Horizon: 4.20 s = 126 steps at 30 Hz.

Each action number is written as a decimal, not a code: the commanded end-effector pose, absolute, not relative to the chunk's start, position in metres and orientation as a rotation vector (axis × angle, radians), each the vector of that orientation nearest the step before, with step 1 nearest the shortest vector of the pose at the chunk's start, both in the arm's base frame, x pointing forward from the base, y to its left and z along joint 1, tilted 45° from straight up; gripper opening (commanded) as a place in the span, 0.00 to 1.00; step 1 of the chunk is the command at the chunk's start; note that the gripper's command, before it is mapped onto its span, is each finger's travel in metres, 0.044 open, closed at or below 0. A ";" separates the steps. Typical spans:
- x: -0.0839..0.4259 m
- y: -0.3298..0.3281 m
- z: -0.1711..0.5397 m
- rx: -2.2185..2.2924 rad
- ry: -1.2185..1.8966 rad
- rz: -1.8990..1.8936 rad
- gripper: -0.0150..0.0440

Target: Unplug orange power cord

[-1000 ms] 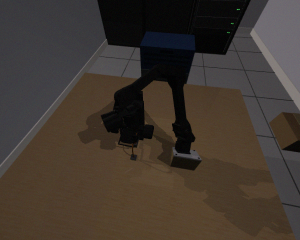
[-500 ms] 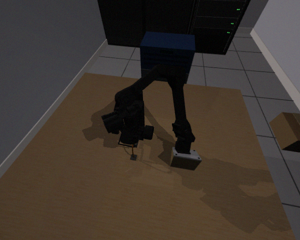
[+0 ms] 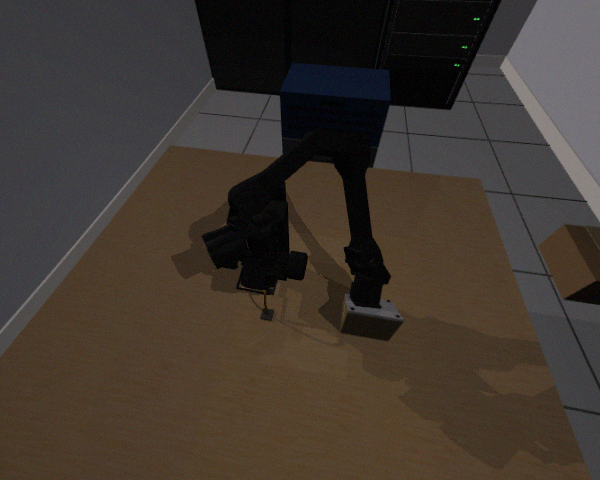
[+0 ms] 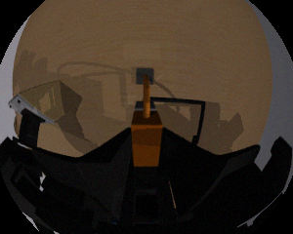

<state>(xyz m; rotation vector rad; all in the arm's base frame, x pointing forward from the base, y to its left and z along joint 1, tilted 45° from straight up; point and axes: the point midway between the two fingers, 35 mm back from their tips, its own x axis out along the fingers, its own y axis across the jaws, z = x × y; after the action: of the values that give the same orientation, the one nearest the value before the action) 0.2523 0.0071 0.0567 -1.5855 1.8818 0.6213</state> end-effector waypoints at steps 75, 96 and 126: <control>0.256 0.025 0.054 -1.579 1.863 0.635 0.53; 0.252 0.009 0.054 -1.580 1.864 0.633 0.53; 0.258 0.025 0.042 -1.572 1.864 0.632 0.25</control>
<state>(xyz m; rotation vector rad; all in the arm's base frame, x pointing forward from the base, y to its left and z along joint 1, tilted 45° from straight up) 0.2533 0.0109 0.0522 -1.5904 1.8891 0.6134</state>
